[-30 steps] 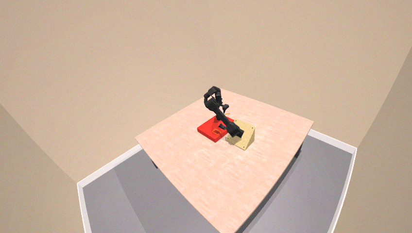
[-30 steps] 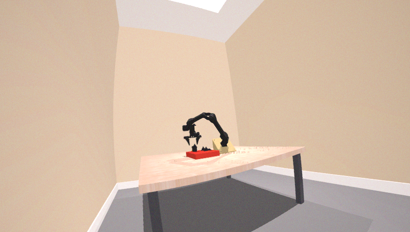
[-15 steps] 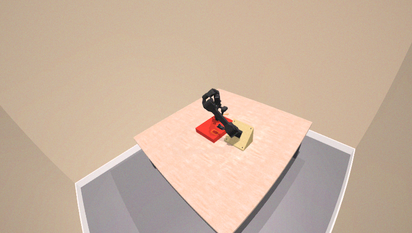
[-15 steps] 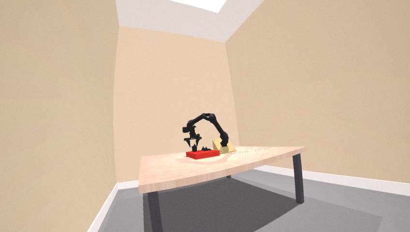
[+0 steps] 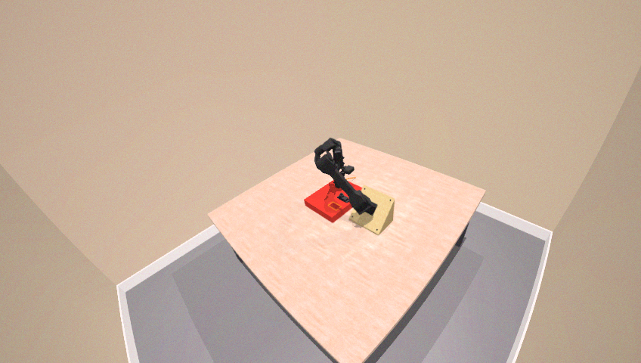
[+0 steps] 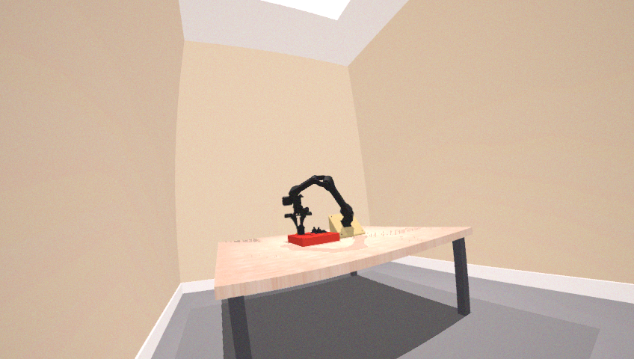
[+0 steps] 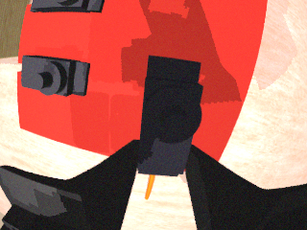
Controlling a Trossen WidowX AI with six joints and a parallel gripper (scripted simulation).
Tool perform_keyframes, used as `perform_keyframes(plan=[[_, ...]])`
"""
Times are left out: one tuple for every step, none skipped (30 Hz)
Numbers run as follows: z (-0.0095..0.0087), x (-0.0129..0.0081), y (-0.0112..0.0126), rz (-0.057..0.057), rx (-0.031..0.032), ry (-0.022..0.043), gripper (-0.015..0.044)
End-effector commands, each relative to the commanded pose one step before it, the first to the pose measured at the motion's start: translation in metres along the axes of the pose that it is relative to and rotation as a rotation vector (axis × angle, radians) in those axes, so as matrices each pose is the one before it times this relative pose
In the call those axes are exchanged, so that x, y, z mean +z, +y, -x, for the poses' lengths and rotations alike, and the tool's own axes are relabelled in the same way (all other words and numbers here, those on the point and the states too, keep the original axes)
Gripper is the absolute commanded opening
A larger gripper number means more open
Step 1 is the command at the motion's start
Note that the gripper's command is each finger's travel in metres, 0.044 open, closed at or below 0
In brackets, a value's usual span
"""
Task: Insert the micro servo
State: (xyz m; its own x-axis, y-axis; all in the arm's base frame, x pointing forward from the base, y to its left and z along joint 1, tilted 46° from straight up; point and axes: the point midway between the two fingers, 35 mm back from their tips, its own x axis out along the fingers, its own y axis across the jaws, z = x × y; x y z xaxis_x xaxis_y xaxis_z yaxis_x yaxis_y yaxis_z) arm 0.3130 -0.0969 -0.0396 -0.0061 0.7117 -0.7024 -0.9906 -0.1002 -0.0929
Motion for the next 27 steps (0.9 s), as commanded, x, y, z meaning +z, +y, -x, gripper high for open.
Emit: perform_keyframes(plan=[[0.00409,0.00014,-0.00036,-0.0056,-0.00222,-0.00241,0.0013],[0.00284,-0.00006,0.0,0.0,0.00004,0.00015,0.0],[0.00355,0.00007,0.00015,-0.0001,0.00006,0.00015,0.0],[0.00427,0.00034,0.00039,-0.0001,0.00008,0.00013,0.0],[0.005,0.00077,0.00064,-0.0001,0.00011,0.00007,0.0],[0.00512,0.00119,0.00079,-0.0001,0.00012,-0.00001,0.0],[0.00343,0.00113,0.00078,-0.0001,0.00009,-0.00005,0.0],[0.00087,0.00051,0.00043,0.0,0.00003,-0.00003,0.0],[0.00029,0.00029,0.00027,0.0,0.00002,-0.00001,0.0],[0.0,0.0,0.0,0.0,0.0,0.0,0.0],[0.0,0.00009,-0.00019,0.0,-0.00001,-0.00001,0.0],[0.0,0.00012,-0.00017,0.0,0.0,-0.00001,0.0],[0.0,0.0002,-0.00014,0.0,0.0,-0.00001,0.0],[0.00001,0.00005,0.00057,0.0,0.00002,0.00001,0.0],[0.00001,0.00012,0.00122,0.0,0.00004,0.00002,0.0],[0.00001,0.00016,0.00158,-0.0001,0.00006,0.00002,0.0],[0.00001,0.00022,0.00207,-0.0001,0.00007,0.00002,0.0],[-0.00001,0.00031,0.0027,-0.0001,0.0001,0.0,0.0],[-0.00003,0.00028,0.00234,-0.0001,0.00008,-0.00001,0.0],[-0.00003,0.00023,0.00182,-0.0001,0.00007,-0.00002,0.0],[-0.00003,0.00015,0.00118,0.0,0.00004,-0.00002,0.0],[-0.00001,0.00006,0.00042,0.0,0.00001,-0.00001,0.0],[0.0,0.00088,-0.00013,0.0,0.0,-0.00004,0.0],[0.0,0.00178,-0.00025,0.0,0.00001,-0.00008,0.0],[-0.00001,0.0027,-0.00037,0.0,0.00001,-0.00013,0.0],[-0.00001,0.00351,-0.00048,0.0,0.00002,-0.00017,0.0],[-0.00002,0.00433,-0.00059,-0.0001,0.00002,-0.00021,0.0]])
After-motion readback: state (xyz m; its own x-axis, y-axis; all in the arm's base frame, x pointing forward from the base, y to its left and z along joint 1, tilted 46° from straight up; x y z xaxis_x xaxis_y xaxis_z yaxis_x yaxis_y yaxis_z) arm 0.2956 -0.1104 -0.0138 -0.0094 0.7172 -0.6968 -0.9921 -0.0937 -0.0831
